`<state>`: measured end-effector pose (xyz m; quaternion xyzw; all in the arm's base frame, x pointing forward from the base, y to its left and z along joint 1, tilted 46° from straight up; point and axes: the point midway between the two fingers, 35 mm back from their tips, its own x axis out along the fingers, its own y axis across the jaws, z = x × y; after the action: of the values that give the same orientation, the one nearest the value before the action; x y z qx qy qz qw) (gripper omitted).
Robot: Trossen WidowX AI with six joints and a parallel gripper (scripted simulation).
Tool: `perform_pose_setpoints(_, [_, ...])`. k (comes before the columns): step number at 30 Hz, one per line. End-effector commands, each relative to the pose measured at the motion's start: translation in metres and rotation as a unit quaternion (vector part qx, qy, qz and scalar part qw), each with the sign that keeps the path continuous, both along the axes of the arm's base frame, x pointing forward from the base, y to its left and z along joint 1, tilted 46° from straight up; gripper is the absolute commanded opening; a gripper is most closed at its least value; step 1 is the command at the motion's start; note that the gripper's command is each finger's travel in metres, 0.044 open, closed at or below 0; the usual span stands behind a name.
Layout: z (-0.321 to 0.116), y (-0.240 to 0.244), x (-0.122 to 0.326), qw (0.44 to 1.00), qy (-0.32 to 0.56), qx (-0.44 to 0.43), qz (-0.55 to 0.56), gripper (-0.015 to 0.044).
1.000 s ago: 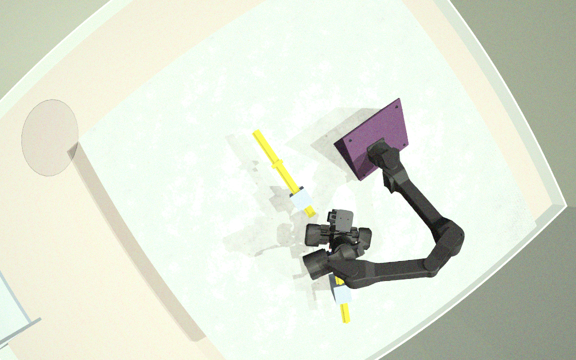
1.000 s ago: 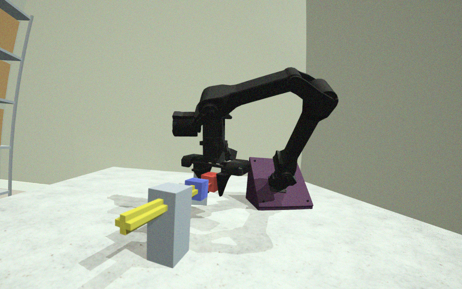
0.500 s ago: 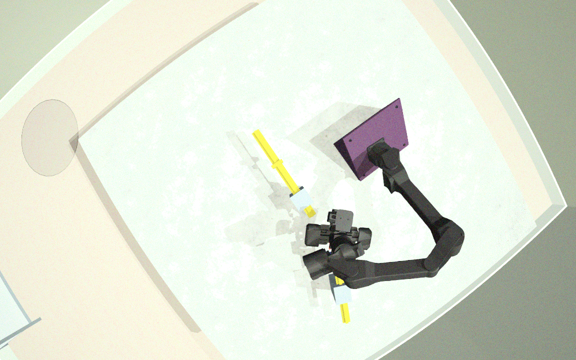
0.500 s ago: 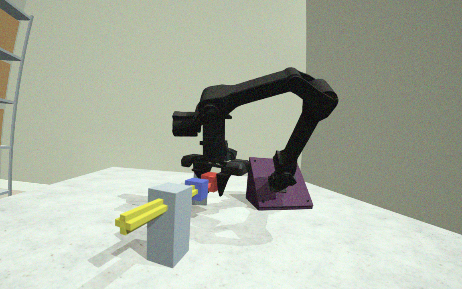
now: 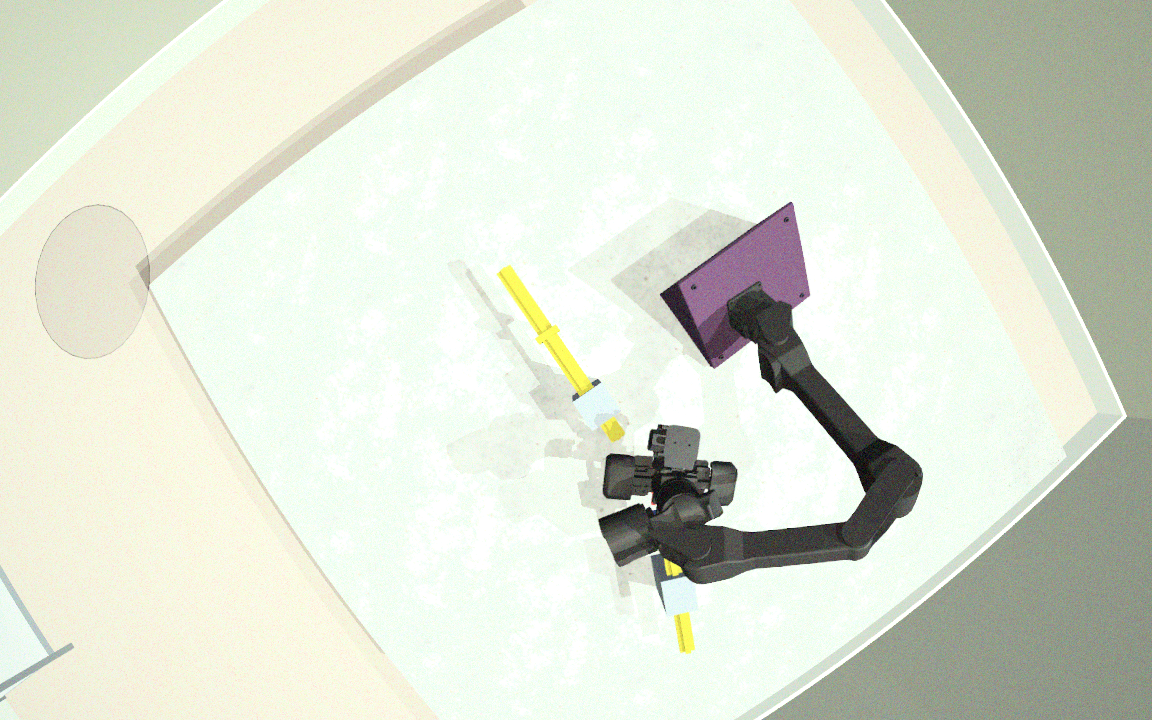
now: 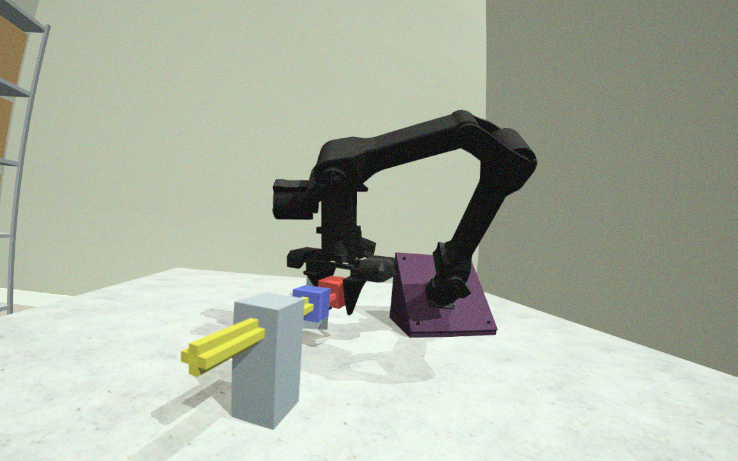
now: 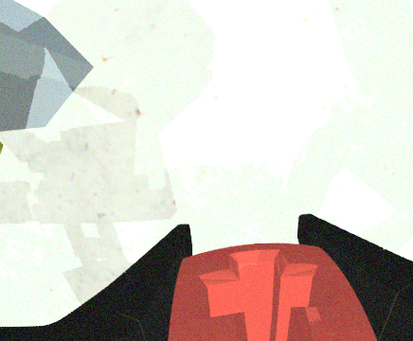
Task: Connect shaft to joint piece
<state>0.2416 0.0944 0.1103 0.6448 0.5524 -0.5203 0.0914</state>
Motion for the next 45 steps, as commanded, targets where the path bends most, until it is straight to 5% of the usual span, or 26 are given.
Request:
perform_pose_setpoints(1, [0.0, 0.0005, 0.0002, 1.0, 0.001, 0.001, -0.002, 0.0182])
perform_pose_setpoints(42, [0.0, 0.0005, 0.0002, 1.0, 0.001, 0.001, -0.002, 0.0182])
perform_pose_setpoints(45, [0.0, 0.0, 0.0, 1.0, 0.0, 0.0, 0.0, 0.0147])
